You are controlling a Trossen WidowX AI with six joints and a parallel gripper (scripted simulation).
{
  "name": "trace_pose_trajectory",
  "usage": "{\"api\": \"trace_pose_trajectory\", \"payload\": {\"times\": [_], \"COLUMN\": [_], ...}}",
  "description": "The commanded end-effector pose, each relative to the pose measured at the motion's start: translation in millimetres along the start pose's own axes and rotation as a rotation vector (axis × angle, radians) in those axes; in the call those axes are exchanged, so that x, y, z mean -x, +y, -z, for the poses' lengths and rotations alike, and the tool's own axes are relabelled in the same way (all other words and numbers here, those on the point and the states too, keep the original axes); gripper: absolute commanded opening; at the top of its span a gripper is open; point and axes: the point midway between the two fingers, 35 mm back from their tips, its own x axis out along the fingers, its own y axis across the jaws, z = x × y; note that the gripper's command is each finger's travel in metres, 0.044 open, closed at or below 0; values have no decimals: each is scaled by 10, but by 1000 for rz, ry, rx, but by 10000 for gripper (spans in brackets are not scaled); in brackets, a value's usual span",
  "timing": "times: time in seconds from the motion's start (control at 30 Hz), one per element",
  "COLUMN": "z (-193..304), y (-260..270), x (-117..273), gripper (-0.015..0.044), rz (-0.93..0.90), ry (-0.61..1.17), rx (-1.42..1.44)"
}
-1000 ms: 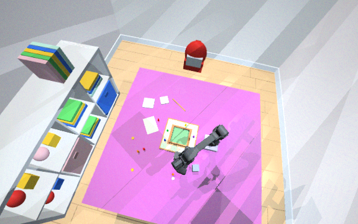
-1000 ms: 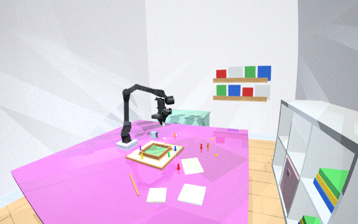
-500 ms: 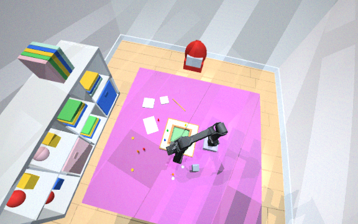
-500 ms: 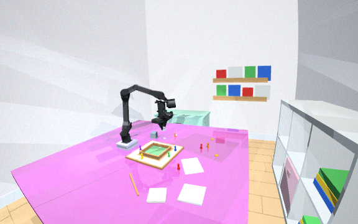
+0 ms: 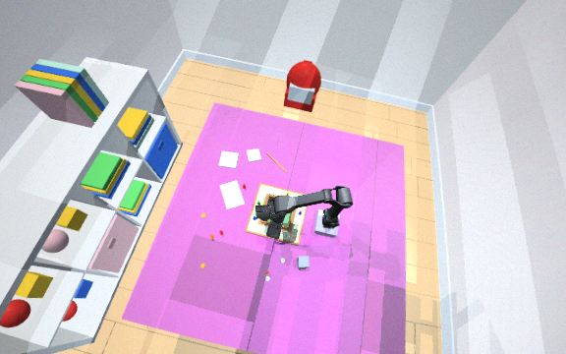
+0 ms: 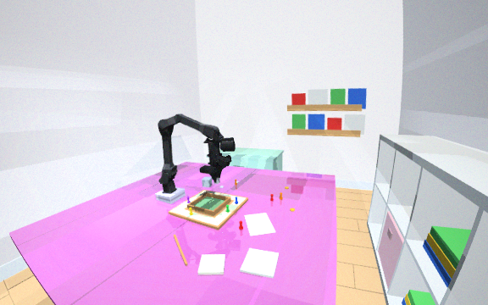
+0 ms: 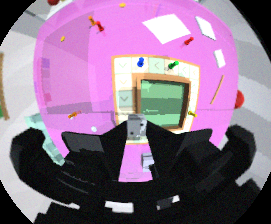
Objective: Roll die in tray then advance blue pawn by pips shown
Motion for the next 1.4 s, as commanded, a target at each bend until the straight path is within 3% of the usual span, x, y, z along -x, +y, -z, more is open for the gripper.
{"api": "trace_pose_trajectory", "payload": {"times": [0.0,0.6,1.37], "z": [-26,-66,-162], "y": [-191,-855,-831], "x": [-42,-154,-214], "gripper": [0,0,0], "rz": [7,13,-8], "ry": [4,-16,-791], "rx": [11,53,56]}}
